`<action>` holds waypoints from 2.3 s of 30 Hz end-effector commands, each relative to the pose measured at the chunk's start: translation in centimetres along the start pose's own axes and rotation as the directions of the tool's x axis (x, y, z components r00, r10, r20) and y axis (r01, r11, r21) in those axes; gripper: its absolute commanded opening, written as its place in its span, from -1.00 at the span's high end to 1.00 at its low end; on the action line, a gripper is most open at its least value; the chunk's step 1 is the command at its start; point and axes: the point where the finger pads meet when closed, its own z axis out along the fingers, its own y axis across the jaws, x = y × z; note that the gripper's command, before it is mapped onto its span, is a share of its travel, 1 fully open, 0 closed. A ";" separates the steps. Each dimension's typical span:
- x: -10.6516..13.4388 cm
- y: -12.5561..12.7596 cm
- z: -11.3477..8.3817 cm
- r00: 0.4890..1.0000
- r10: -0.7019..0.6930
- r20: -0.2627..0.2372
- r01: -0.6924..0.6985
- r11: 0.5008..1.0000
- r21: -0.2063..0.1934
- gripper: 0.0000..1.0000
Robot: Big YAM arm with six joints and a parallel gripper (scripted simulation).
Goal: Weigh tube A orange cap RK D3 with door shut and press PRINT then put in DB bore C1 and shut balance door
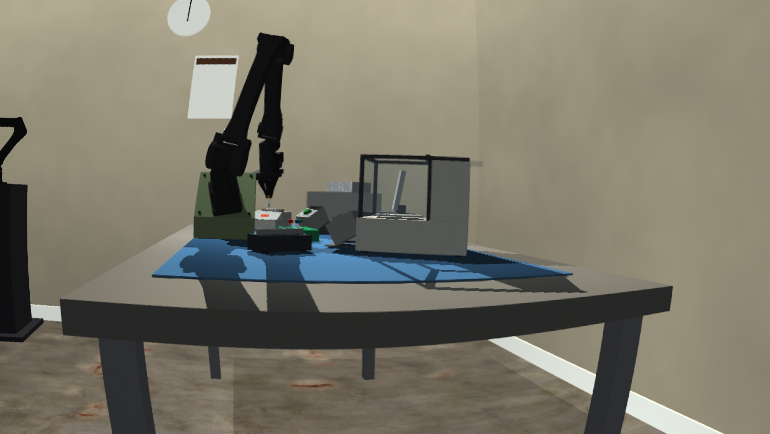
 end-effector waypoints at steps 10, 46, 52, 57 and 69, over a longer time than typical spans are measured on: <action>-1.9 0.0 0.1 1.000 0.005 0.024 -0.004 1.000 -0.005 0.82; 0.4 0.1 1.0 1.000 -0.006 -0.010 0.006 1.000 0.002 0.82; 0.4 0.1 0.8 1.000 -0.005 -0.007 0.005 1.000 0.002 0.82; 0.3 0.1 0.6 1.000 -0.004 -0.002 0.004 1.000 0.002 0.82; 0.1 0.0 -1.4 1.000 -0.003 0.011 0.003 1.000 0.004 0.82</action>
